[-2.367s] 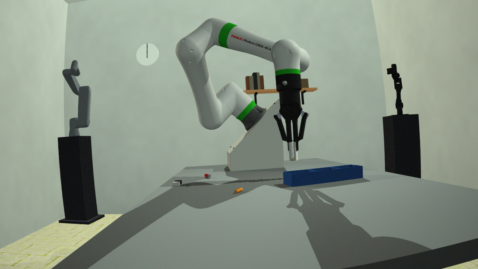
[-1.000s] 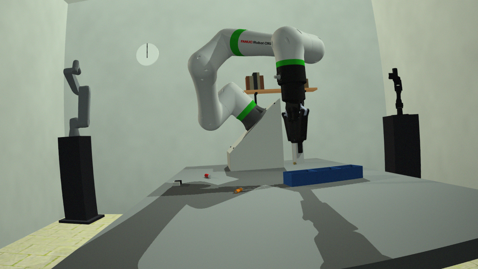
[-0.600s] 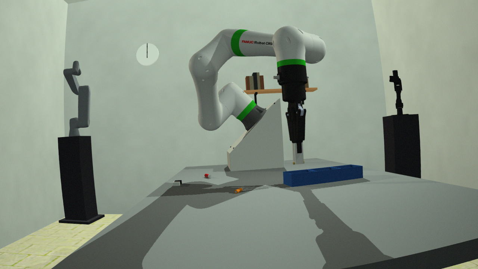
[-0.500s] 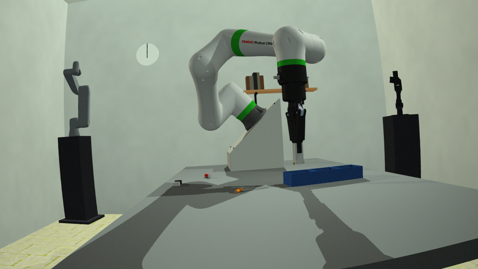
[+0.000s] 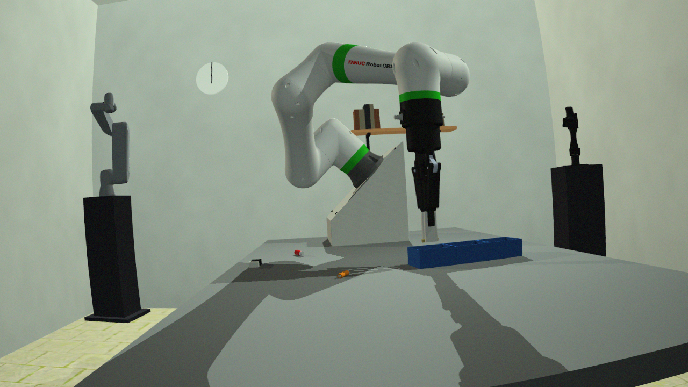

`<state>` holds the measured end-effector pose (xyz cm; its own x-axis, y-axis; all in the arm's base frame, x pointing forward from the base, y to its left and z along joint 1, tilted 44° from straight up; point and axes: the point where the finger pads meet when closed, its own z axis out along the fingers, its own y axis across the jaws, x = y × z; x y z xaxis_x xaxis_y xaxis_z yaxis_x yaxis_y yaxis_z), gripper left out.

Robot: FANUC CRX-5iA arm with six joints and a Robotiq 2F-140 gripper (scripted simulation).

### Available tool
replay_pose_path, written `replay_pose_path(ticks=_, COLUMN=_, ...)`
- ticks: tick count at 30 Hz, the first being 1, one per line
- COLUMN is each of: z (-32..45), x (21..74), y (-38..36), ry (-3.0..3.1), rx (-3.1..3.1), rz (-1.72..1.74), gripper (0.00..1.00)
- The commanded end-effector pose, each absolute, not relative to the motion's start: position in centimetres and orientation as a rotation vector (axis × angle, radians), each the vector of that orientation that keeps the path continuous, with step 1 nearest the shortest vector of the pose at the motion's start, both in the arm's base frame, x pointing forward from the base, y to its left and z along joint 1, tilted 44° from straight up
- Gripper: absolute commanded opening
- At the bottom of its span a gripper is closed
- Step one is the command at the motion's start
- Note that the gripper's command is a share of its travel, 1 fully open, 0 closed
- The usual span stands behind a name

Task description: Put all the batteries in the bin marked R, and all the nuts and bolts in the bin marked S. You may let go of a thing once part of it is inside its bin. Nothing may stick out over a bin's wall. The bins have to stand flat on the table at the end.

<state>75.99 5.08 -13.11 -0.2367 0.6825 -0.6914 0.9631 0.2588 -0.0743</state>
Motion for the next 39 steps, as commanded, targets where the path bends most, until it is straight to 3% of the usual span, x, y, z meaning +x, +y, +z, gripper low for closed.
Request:
replay_pose_path(ticks=1, z=-13.6, x=76.1, y=4.6, ry=2.0, rx=1.486, rz=-0.684, gripper=0.15)
replay_pose_path(ticks=22, z=-14.8, x=76.3, y=3.5, ry=2.0, rx=1.486, rz=-0.684, gripper=0.15)
replay_pose_path(ticks=23, z=-14.8, x=76.3, y=3.5, ry=2.0, rx=1.486, rz=-0.684, gripper=0.26)
replay_pose_path(ticks=39, z=-14.8, x=76.3, y=3.5, ry=2.0, rx=1.486, rz=-0.684, gripper=0.26)
